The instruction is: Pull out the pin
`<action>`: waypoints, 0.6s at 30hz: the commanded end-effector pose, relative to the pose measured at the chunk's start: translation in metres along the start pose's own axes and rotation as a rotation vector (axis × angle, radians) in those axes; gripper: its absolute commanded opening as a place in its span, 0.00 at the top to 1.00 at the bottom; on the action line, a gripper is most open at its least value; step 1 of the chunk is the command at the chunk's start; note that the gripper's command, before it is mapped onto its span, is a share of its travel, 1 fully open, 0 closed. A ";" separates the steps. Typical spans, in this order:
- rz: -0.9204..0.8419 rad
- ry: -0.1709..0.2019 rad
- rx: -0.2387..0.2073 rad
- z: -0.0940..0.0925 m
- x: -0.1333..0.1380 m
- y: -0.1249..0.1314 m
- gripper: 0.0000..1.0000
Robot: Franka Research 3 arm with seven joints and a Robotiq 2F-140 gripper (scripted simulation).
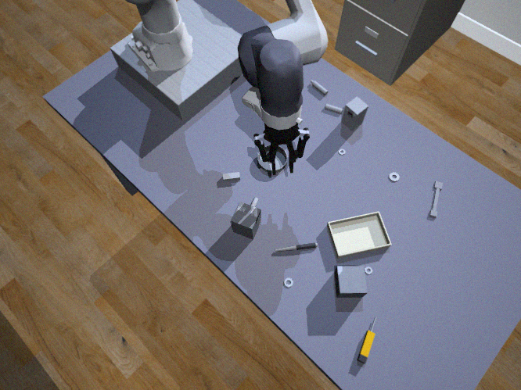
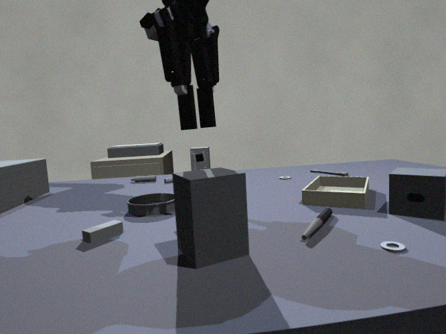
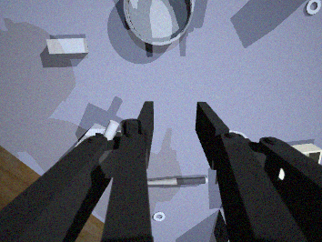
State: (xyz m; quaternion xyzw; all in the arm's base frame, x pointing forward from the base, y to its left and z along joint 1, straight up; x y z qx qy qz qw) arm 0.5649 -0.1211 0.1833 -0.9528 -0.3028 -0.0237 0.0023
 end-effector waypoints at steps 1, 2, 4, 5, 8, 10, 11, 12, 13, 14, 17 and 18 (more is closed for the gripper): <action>0.025 -0.001 -0.006 0.007 -0.010 0.011 0.67; 0.034 -0.002 -0.007 0.009 -0.012 0.013 0.67; 0.045 -0.003 -0.008 0.011 -0.016 0.017 0.67; 0.047 -0.003 -0.008 0.011 -0.017 0.017 0.67; 0.047 -0.003 -0.008 0.011 -0.017 0.017 0.67; 0.047 -0.003 -0.008 0.011 -0.017 0.017 0.67; 0.047 -0.003 -0.008 0.011 -0.017 0.017 0.67; 0.047 -0.003 -0.008 0.011 -0.017 0.017 0.67; 0.047 -0.003 -0.008 0.011 -0.017 0.017 0.67; 0.047 -0.003 -0.008 0.011 -0.017 0.017 0.67; 0.057 -0.005 -0.010 0.014 -0.020 0.021 0.67; 0.064 -0.006 -0.011 0.016 -0.023 0.023 0.67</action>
Point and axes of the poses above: the point where the finger pads meet when closed, its own z axis out along the fingers, its own x axis across the jaws, y = z × x, the point moved 10 cm from there along -z, back along the fingers, and after that the axes turned 11 degrees about z, right-handed, at the moved point
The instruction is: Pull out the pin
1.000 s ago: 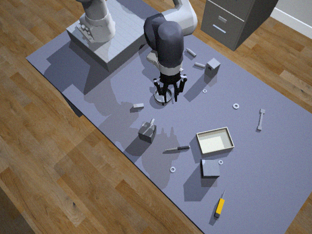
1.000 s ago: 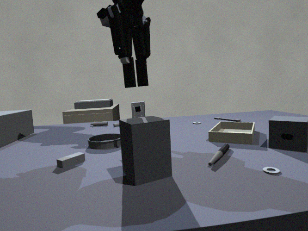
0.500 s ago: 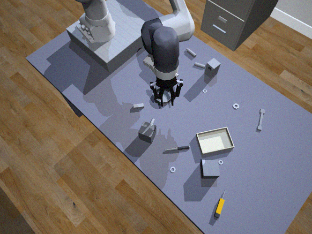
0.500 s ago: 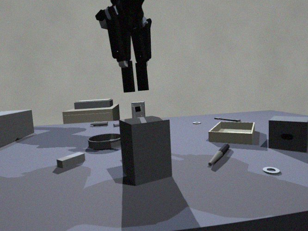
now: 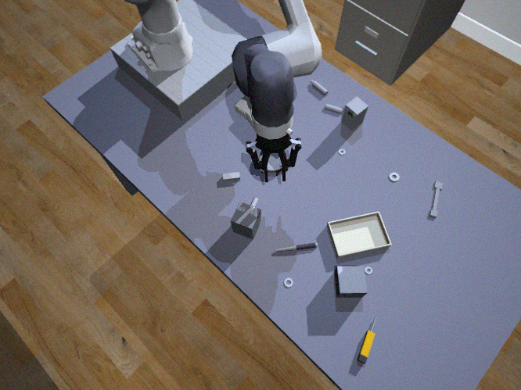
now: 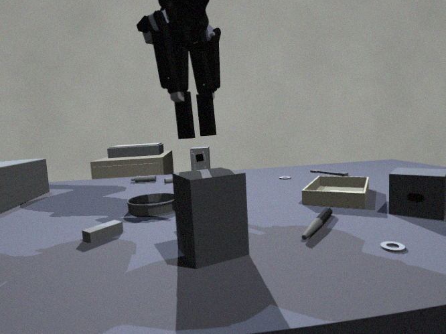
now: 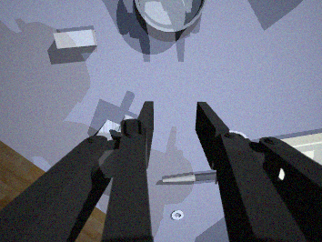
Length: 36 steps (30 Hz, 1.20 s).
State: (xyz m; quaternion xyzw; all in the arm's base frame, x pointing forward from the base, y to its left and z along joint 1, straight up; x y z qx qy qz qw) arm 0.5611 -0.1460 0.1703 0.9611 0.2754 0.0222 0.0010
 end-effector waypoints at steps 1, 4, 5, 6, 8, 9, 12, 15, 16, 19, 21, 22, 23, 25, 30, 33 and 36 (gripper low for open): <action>0.015 -0.002 -0.005 0.005 -0.007 0.008 0.67; 0.038 -0.006 -0.008 0.011 -0.014 0.017 0.67; 0.043 -0.007 -0.009 0.013 -0.016 0.018 0.67; 0.046 -0.007 -0.009 0.013 -0.017 0.020 0.67; 0.046 -0.007 -0.009 0.013 -0.017 0.020 0.67; 0.048 -0.007 -0.009 0.014 -0.018 0.020 0.67; 0.048 -0.007 -0.009 0.014 -0.018 0.020 0.67; 0.048 -0.007 -0.009 0.014 -0.018 0.020 0.67; 0.048 -0.007 -0.009 0.014 -0.018 0.020 0.67; 0.055 -0.010 -0.011 0.016 -0.021 0.023 0.67; 0.065 -0.014 -0.013 0.020 -0.025 0.028 0.67; 0.072 -0.017 -0.014 0.022 -0.027 0.031 0.67; 0.078 -0.019 -0.015 0.024 -0.030 0.034 0.67; 0.078 -0.019 -0.015 0.024 -0.030 0.034 0.67; 0.095 -0.026 -0.018 0.030 -0.038 0.041 0.67; 0.095 -0.026 -0.018 0.030 -0.038 0.041 0.67; 0.095 -0.026 -0.018 0.030 -0.038 0.041 0.67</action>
Point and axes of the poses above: the point where the finger pads meet when closed, its own z axis out along the fingers, its own x axis across the jaws, y = z × x, the point moved 10 cm from there along -z, back along the fingers, and after that the axes turned 11 degrees about z, right-handed, at the moved point
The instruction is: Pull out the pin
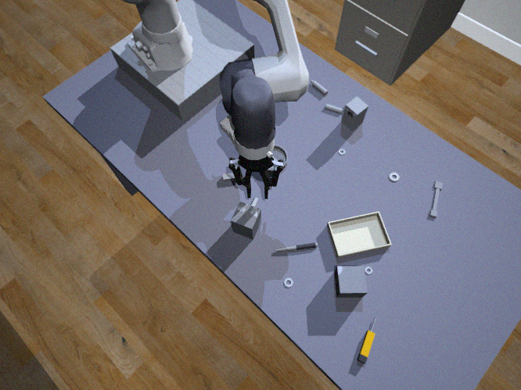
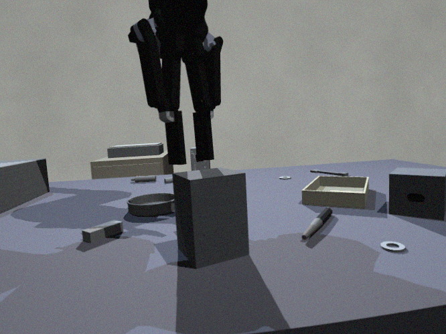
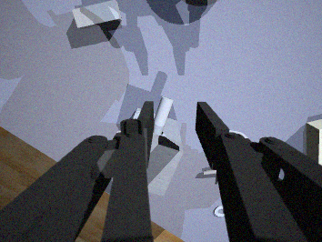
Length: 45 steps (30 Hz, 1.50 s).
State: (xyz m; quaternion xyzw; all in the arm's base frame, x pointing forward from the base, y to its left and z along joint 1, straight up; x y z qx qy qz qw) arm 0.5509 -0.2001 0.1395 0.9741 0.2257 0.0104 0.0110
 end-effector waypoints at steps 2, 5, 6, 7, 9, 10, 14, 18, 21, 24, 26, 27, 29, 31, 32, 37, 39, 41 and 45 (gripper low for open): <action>-0.007 0.002 -0.003 0.001 0.001 0.001 0.67; -0.005 0.000 -0.004 0.003 0.000 0.002 0.67; -0.005 0.000 -0.004 0.003 0.000 0.002 0.67; -0.003 -0.002 -0.005 0.004 -0.001 0.003 0.67; 0.002 -0.009 -0.008 0.009 -0.003 0.006 0.67; 0.005 -0.013 -0.009 0.012 -0.004 0.007 0.67; 0.016 -0.026 -0.014 0.023 -0.009 0.013 0.67; 0.021 -0.032 -0.015 0.027 -0.011 0.015 0.67; 0.021 -0.032 -0.015 0.027 -0.011 0.015 0.67; 0.021 -0.032 -0.015 0.027 -0.011 0.015 0.67; 0.021 -0.032 -0.015 0.027 -0.011 0.015 0.67; 0.023 -0.032 -0.015 0.028 -0.011 0.015 0.67; 0.035 -0.032 -0.014 0.029 -0.010 0.016 0.67; 0.053 -0.031 -0.013 0.030 -0.009 0.017 0.67; 0.062 -0.031 -0.013 0.031 -0.008 0.017 0.67; 0.077 -0.031 -0.012 0.032 -0.007 0.018 0.67; 0.077 -0.031 -0.012 0.032 -0.007 0.018 0.67; 0.077 -0.031 -0.012 0.032 -0.007 0.018 0.67; 0.077 -0.031 -0.012 0.032 -0.007 0.018 0.67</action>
Point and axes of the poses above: the point where the finger pads meet when closed, its own z axis out along the fingers, its own x axis across the jaws, y = z × x, the point moved 10 cm from there along -z, back along the fingers, and after that the axes turned 11 degrees about z, right-handed, at the moved point
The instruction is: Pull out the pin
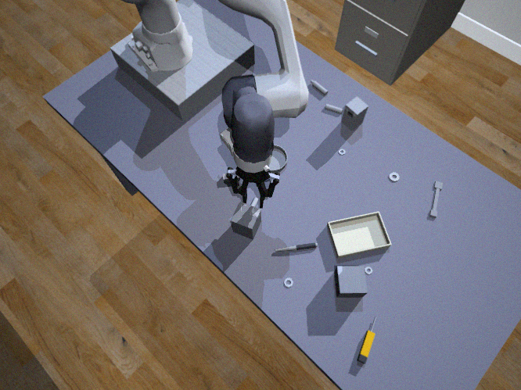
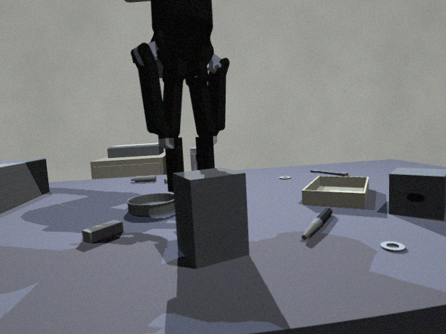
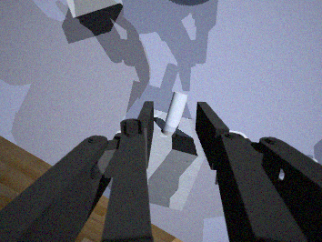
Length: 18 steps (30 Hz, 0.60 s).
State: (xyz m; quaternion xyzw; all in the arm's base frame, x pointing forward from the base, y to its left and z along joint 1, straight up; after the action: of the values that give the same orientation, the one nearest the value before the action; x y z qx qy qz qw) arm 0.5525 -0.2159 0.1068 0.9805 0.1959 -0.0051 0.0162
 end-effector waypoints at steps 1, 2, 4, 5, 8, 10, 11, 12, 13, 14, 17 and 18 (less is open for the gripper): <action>0.021 0.002 -0.008 0.000 -0.001 0.004 0.67; 0.028 0.002 -0.008 0.001 -0.001 0.004 0.67; 0.050 0.001 -0.007 0.005 -0.001 0.005 0.67; 0.061 0.001 -0.006 0.007 -0.001 0.005 0.67; 0.072 0.001 -0.006 0.009 -0.001 0.006 0.67; 0.072 0.001 -0.006 0.009 -0.001 0.006 0.67; 0.072 0.001 -0.006 0.009 -0.001 0.006 0.67; 0.072 0.001 -0.006 0.009 -0.001 0.006 0.67; 0.072 0.001 -0.006 0.009 -0.001 0.006 0.67; 0.072 0.001 -0.006 0.009 -0.001 0.006 0.67; 0.072 0.001 -0.006 0.009 -0.001 0.006 0.67; 0.072 0.001 -0.006 0.009 -0.001 0.006 0.67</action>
State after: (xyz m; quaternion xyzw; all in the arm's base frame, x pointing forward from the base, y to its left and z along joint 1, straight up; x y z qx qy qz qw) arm 0.5530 -0.2175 0.0971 0.9855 0.1689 -0.0055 0.0148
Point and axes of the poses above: the point where the finger pads meet when closed, its own z axis out along the fingers, its own x axis across the jaws, y = z × x, the point moved 10 cm from there along -z, back along the fingers, and after that the axes turned 11 degrees about z, right-handed, at the moved point
